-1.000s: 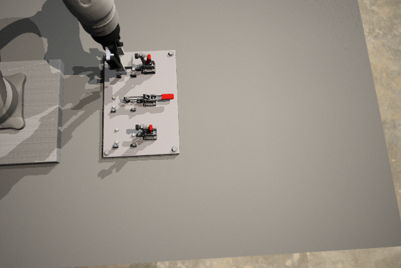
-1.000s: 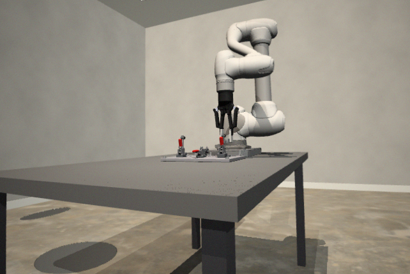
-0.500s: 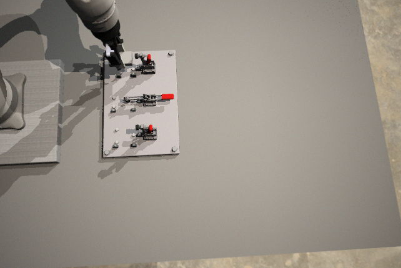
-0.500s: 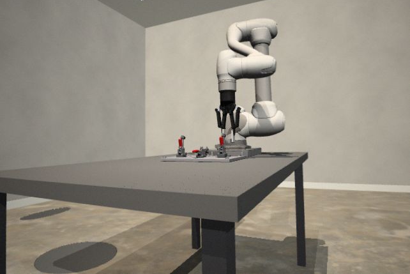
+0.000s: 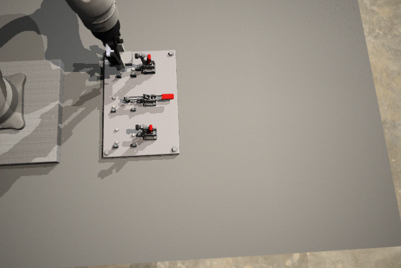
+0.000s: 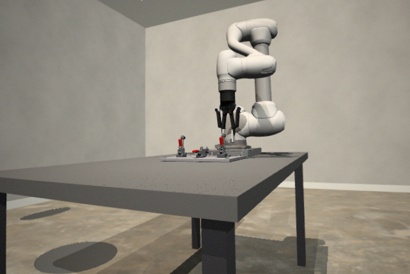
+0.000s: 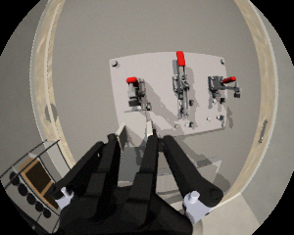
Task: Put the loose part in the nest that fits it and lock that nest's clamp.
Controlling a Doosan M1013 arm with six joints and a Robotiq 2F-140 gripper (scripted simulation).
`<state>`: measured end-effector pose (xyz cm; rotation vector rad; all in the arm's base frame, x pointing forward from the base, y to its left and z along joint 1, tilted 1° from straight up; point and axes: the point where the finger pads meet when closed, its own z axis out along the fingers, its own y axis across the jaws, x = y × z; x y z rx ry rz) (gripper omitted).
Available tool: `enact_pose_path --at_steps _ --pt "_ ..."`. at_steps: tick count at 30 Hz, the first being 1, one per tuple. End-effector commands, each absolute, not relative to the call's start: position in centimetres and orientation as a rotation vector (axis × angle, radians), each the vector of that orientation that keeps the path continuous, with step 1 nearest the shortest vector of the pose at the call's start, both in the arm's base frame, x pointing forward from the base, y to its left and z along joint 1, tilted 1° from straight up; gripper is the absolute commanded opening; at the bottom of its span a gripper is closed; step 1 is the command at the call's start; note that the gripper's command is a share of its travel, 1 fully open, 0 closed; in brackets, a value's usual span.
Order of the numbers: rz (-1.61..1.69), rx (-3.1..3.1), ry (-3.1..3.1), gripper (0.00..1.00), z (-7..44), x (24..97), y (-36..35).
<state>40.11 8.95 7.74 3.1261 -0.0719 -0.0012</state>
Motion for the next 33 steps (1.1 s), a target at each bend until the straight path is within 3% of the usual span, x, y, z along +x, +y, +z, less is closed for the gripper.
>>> enact_pose_path --at_steps 1,33 --pt "-0.001 3.126 -0.072 0.1 7.7 40.1 9.0" --pt "-0.001 3.126 -0.072 0.1 5.4 40.2 8.9"
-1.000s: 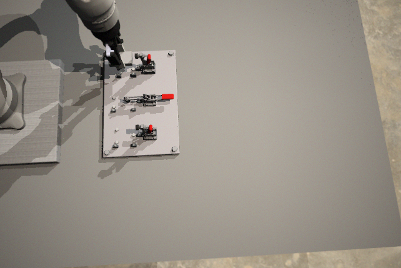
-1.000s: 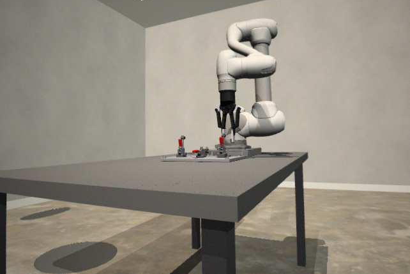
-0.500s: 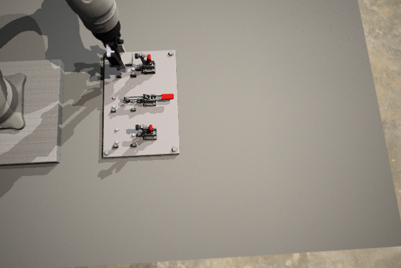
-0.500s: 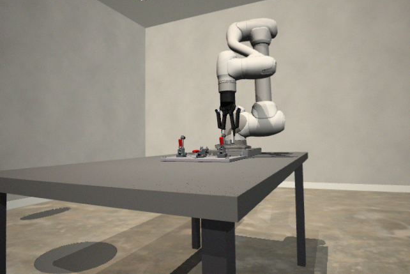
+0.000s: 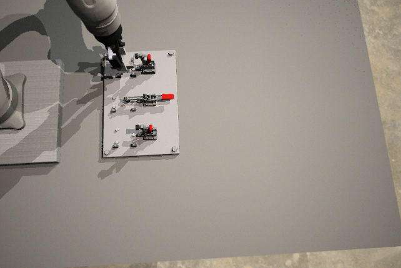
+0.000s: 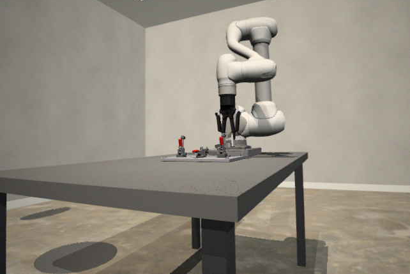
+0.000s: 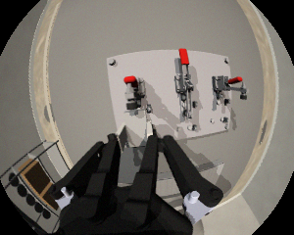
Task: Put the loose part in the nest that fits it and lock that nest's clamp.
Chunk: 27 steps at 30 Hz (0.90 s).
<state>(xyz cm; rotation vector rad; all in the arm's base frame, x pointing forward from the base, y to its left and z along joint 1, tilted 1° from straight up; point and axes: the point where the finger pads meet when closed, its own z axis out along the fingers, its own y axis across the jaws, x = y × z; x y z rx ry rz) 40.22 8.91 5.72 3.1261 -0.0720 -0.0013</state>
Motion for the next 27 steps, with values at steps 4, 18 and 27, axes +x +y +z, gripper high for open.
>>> enact_pose_path --at_steps 4,18,27 --pt "-0.001 3.126 -0.072 0.1 4.8 40.3 8.9" --pt "-0.001 3.126 -0.072 0.1 3.1 40.4 8.9" --pt "-0.001 3.126 -0.072 0.1 2.5 40.4 8.9"
